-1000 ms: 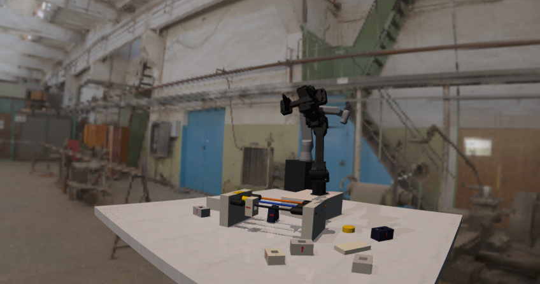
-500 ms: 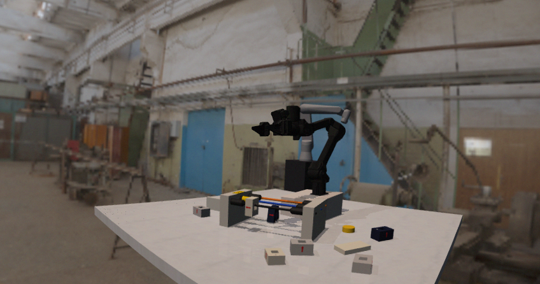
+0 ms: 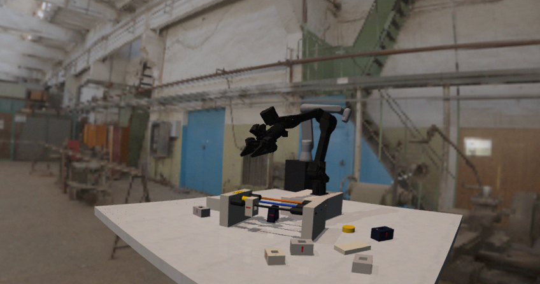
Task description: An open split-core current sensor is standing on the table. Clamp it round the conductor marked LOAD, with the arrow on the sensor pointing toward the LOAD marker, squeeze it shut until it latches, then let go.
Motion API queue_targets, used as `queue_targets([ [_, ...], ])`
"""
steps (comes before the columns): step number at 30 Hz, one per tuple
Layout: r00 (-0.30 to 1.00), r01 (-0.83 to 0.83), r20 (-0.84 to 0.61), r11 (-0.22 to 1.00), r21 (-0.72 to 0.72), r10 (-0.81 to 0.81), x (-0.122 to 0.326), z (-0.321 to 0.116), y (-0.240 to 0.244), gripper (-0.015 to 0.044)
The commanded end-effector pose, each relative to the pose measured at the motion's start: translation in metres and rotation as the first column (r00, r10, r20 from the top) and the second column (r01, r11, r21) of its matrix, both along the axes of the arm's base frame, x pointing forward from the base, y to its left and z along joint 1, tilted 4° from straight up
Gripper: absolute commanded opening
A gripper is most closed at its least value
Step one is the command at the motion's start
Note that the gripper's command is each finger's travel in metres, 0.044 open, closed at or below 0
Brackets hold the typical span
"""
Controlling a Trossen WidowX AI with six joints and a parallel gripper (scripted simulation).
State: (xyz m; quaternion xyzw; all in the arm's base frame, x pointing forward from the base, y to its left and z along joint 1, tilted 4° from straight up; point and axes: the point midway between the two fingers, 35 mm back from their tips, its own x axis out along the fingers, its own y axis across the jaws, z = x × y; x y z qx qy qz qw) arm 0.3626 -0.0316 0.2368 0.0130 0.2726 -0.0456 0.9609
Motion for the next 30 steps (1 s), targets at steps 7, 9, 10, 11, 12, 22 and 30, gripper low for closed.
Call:
queue_targets([
  [7, 0.867, 0.102, -0.492, 0.995, 0.024, -0.077, -0.005, -0.069, -0.031, 0.044],
  [9, 0.867, 0.102, -0.492, 0.995, 0.024, -0.077, -0.005, -0.069, -0.031, 0.044],
  [10, 0.867, 0.102, -0.492, 0.995, 0.024, -0.077, -0.005, -0.069, -0.031, 0.044],
  [11, 0.867, 0.102, -0.492, 0.995, 0.024, -0.077, -0.005, -0.069, -0.031, 0.044],
  [12, 0.867, 0.102, -0.492, 0.995, 0.024, -0.077, -0.005, -0.069, -0.031, 0.044],
  [22, 0.867, 0.102, -0.492, 0.995, 0.024, -0.077, -0.005, -0.069, -0.031, 0.044],
  [30, 0.853, 0.008, -0.521, 1.0, 0.001, -0.006, -0.019, -0.082, -0.028, 0.0361],
])
